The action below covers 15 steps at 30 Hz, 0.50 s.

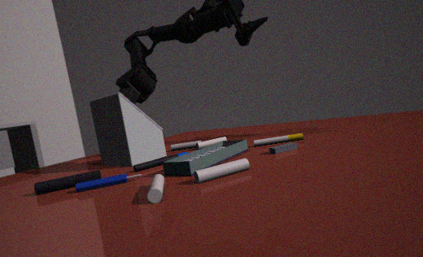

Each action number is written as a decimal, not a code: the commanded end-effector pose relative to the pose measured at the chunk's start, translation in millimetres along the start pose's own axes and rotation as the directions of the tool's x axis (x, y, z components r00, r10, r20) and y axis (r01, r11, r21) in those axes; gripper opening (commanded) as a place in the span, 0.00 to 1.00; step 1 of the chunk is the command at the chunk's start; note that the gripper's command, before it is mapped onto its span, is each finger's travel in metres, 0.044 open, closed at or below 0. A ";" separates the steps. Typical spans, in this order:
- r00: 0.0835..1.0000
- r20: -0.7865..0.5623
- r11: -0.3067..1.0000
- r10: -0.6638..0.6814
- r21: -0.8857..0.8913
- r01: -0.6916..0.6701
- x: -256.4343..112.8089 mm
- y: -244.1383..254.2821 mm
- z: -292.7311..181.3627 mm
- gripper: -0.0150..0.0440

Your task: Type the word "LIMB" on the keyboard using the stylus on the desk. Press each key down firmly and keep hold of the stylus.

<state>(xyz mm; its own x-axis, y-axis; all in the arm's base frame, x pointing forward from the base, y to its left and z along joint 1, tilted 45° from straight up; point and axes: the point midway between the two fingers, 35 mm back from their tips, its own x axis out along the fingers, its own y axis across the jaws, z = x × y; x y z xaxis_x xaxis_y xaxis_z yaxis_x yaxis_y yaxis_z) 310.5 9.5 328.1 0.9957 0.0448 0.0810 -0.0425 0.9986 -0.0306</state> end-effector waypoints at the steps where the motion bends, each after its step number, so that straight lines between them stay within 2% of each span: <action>1: 1.000 -0.010 1.000 0.005 0.000 -0.005 1.4 0.7 -2.4 0.96; 4: 0.985 -0.156 0.997 0.075 0.012 -0.074 18.8 10.0 -37.5 0.82; 8: 0.900 -0.389 0.980 0.197 0.081 -0.179 36.6 26.0 -99.8 0.64; 11: 0.784 -0.548 0.956 0.292 0.178 -0.232 39.8 38.2 -150.2 0.51; 15: 0.582 -0.697 0.907 0.419 0.341 -0.245 31.0 54.3 -212.0 0.33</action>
<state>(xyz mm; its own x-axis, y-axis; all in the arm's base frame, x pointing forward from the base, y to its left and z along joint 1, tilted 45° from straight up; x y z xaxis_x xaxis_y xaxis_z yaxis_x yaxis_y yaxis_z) 360.6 47.7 167.9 0.7838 0.3292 -0.5266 -0.2910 0.9438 0.1570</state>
